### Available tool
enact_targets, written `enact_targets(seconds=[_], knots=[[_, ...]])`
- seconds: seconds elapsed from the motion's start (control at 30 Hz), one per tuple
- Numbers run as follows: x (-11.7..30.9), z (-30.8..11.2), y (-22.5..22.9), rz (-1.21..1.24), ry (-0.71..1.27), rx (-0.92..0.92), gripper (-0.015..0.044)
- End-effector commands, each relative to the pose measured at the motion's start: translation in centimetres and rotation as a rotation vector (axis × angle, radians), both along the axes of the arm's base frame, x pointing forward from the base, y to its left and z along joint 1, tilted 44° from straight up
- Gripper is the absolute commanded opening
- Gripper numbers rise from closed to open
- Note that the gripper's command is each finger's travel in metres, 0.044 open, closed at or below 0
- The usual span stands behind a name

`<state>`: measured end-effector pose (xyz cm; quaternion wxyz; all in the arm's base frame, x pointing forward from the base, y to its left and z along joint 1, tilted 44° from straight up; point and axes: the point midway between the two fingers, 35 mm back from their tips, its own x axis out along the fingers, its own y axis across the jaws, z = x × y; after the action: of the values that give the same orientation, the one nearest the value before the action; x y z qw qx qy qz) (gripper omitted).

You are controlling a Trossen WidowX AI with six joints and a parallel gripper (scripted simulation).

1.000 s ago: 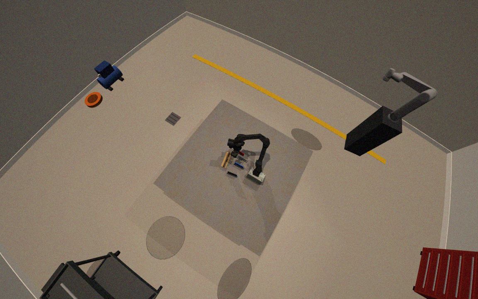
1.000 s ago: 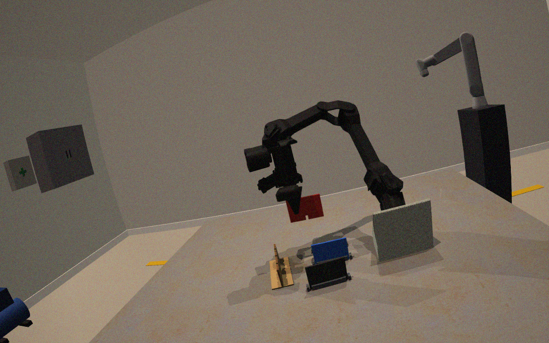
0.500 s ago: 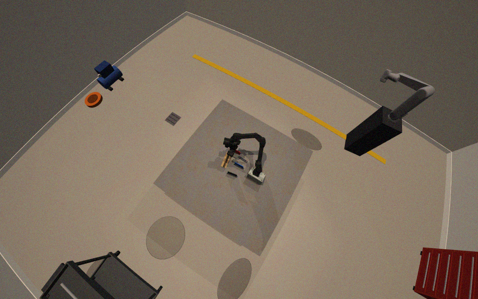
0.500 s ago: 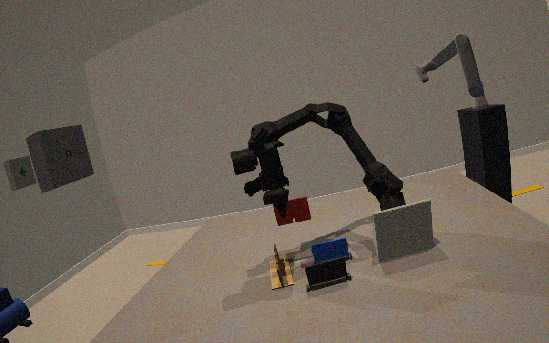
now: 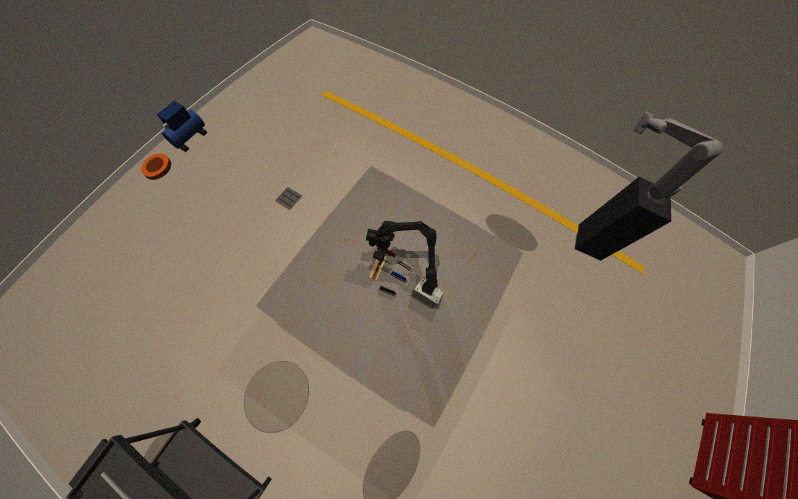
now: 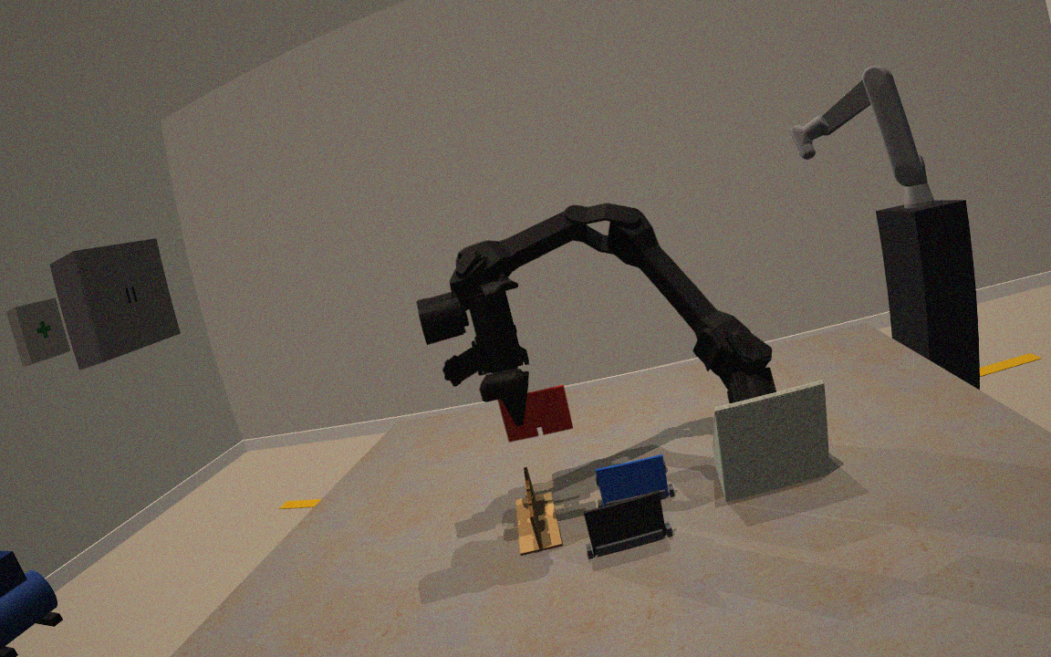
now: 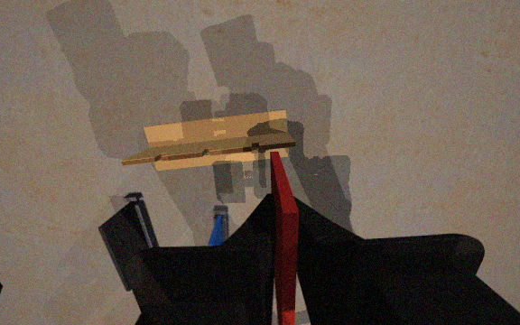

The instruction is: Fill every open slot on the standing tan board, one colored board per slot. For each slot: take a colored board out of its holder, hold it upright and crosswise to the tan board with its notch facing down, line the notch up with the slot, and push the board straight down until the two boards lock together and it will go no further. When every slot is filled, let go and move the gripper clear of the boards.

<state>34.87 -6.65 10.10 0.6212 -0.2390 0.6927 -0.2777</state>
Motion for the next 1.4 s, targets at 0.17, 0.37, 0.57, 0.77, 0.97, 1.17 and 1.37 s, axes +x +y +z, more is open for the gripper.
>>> enact_targets(seconds=[0.17,0.37,0.57,0.77,0.97,1.17,1.37], knots=[[2.0,-1.0,0.2,0.026,0.029,0.007,0.0],[3.3,-1.7,0.3,0.042,0.043,0.009,0.0],[3.6,-2.2,0.1,0.046,0.047,0.01,0.0],[3.5,-3.1,-0.8,0.046,0.046,0.01,0.0],[3.3,-4.1,-1.8,0.046,0.046,0.009,0.0],[3.2,-4.5,-2.1,0.046,0.046,0.009,0.0],[3.2,-4.5,-2.1,0.046,0.046,0.009,0.0]])
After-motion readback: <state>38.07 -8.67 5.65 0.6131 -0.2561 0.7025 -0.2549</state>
